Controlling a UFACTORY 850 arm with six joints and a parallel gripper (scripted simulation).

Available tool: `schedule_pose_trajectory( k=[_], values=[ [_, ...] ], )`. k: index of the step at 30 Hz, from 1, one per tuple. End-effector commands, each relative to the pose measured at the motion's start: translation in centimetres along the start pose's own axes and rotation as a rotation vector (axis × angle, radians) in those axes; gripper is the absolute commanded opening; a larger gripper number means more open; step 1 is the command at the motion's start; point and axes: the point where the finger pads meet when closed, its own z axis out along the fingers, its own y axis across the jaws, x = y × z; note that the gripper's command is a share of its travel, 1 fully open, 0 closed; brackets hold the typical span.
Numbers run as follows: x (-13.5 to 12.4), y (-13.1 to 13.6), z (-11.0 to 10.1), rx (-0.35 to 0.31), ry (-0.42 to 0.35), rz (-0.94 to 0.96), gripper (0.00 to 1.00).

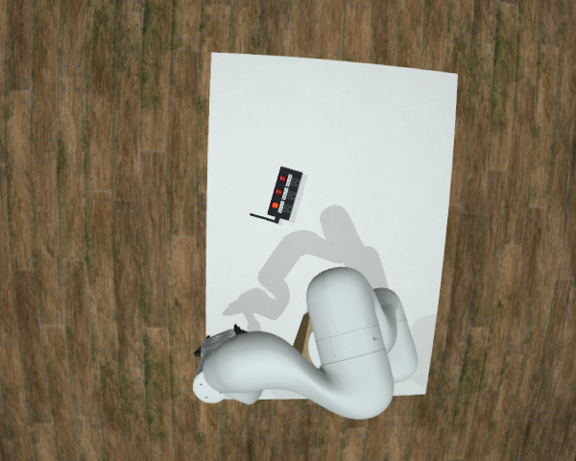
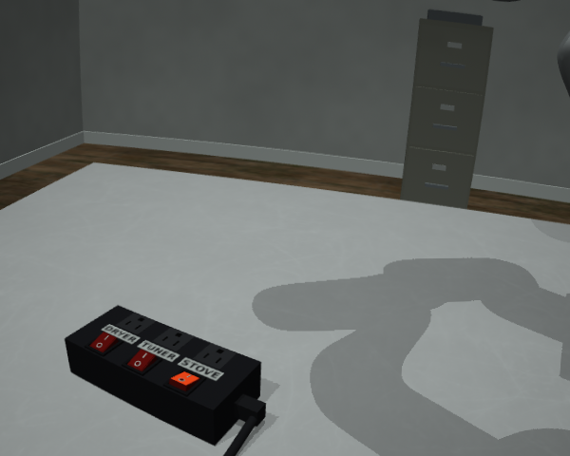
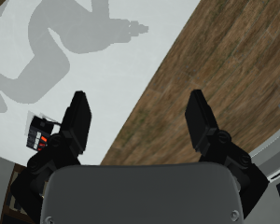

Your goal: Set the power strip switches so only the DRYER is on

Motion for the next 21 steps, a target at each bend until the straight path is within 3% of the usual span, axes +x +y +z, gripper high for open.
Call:
schedule_pose_trajectory(
  k=[1, 17, 18, 21],
  values=[
    [-0.02, 0.07, -0.05, -0.001, 0.000, 0.000, 1.00],
    [-0.02, 0.07, -0.05, -0.001, 0.000, 0.000, 1.00],
    [-0.02, 0.07, -0.05, -0.001, 0.000, 0.000, 0.00],
    [-0.02, 0.07, -0.05, -0.001, 0.000, 0.000, 0.00]
  ],
)
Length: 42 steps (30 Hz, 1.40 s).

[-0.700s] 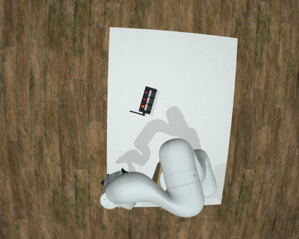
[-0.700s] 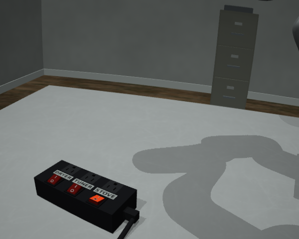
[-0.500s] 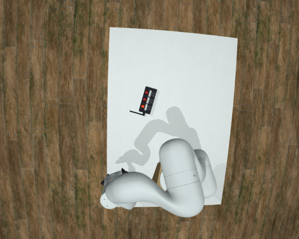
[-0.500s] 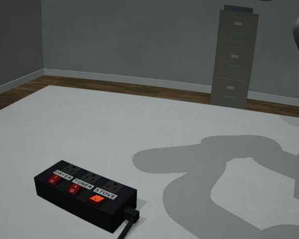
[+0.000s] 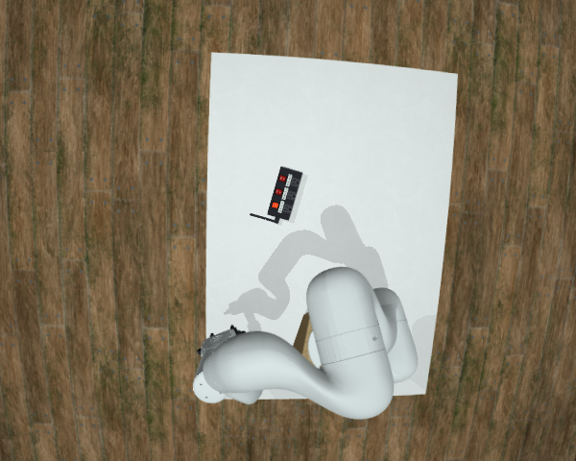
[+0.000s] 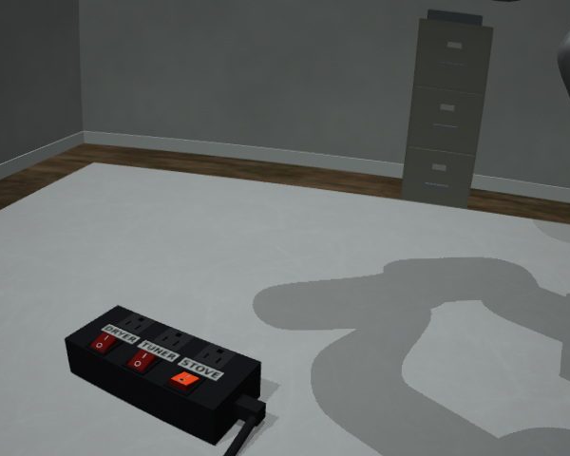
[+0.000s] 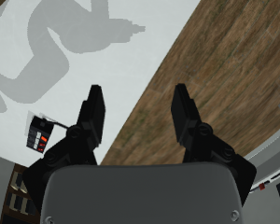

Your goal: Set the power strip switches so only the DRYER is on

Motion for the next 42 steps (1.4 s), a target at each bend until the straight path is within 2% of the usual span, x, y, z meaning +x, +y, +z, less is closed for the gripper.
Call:
schedule_pose_trajectory(
  k=[1, 23, 30, 33, 36, 39, 40, 42],
  values=[
    [0.0, 0.1, -0.1, -0.001, 0.000, 0.000, 0.00],
    [0.0, 0.1, -0.1, -0.001, 0.000, 0.000, 0.00],
    [-1.0, 0.0, 0.0, 0.000, 0.002, -0.022, 0.00],
    [-2.9, -0.3, 0.2, 0.004, 0.007, -0.066, 0.00],
    [-6.0, -1.0, 0.6, 0.011, 0.014, -0.138, 0.00],
    [-7.3, -1.4, 0.8, 0.013, 0.017, -0.168, 0.00],
    [-8.7, -1.8, 1.0, 0.017, 0.020, -0.200, 0.00],
    [-8.7, -1.8, 1.0, 0.017, 0.020, -0.200, 0.00]
  ],
)
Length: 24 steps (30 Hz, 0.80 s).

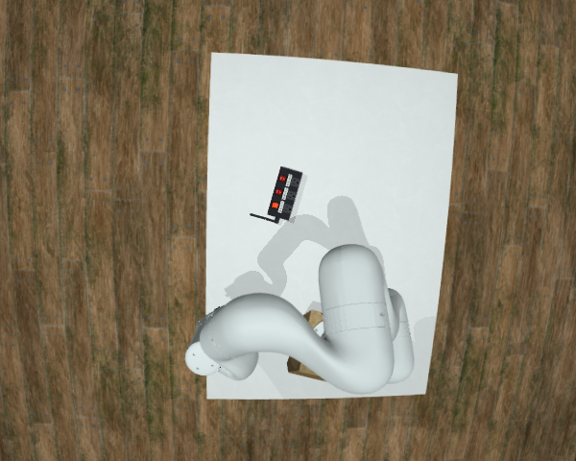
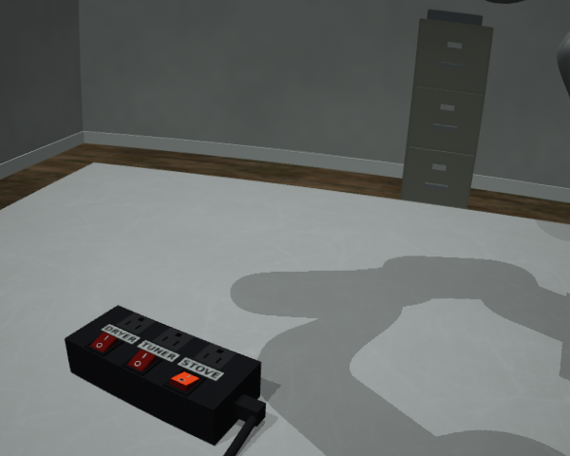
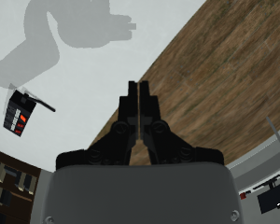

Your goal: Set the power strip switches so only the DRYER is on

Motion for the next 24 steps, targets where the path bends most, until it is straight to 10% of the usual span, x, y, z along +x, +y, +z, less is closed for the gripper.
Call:
schedule_pose_trajectory(
  k=[1, 24],
  values=[
    [-3.4, -1.5, 0.5, 0.010, 0.021, -0.086, 0.00],
    [-15.4, -12.0, 3.2, 0.056, 0.060, -0.409, 0.00]
  ],
)
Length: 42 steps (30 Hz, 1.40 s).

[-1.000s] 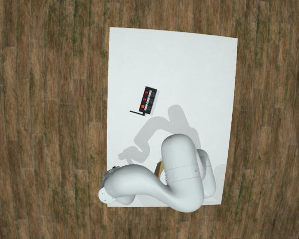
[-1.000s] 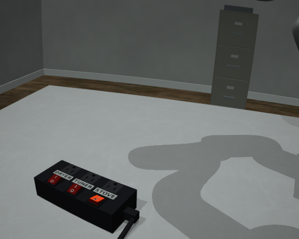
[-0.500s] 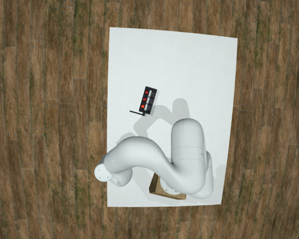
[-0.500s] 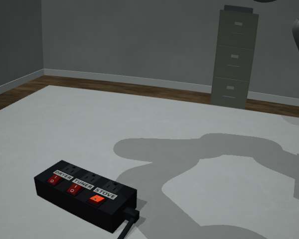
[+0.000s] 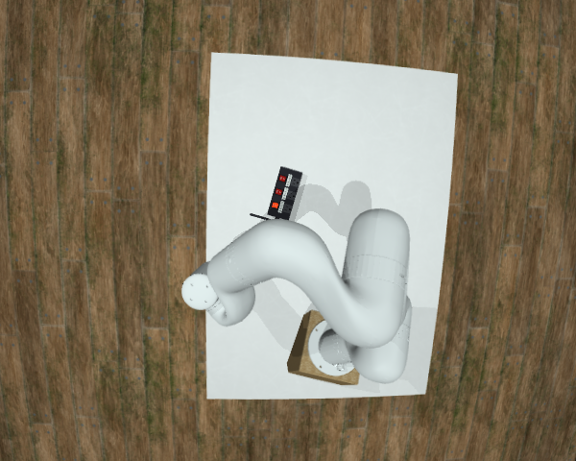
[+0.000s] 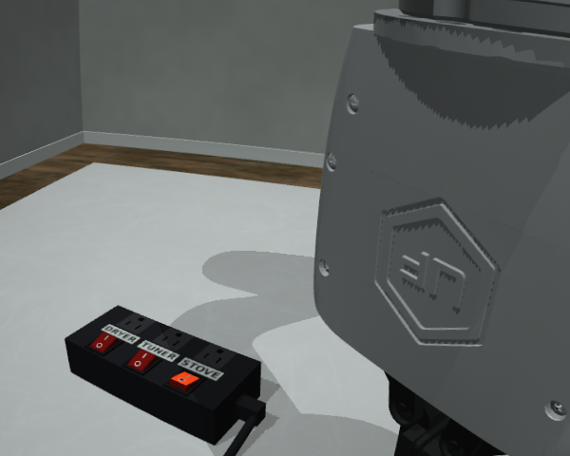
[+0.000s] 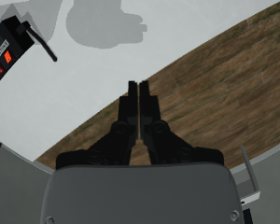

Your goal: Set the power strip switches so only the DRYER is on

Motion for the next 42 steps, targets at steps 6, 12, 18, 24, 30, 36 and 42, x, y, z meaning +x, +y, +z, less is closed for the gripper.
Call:
schedule_pose_trajectory(
  k=[6, 12, 18, 24, 30, 36, 42],
  values=[
    [-2.8, -6.4, 1.3, 0.018, 0.033, -0.137, 0.00],
    [-4.3, -12.4, 2.4, 0.037, 0.058, -0.252, 0.00],
    [-4.8, -16.0, 3.1, 0.048, 0.076, -0.318, 0.00],
    [-5.0, -20.5, 3.8, 0.060, 0.100, -0.397, 0.00],
    [-4.9, -24.2, 4.4, 0.069, 0.123, -0.462, 0.00],
    [-4.8, -25.4, 4.5, 0.072, 0.131, -0.482, 0.00],
    [-4.8, -25.5, 4.6, 0.072, 0.131, -0.483, 0.00]
  ],
)
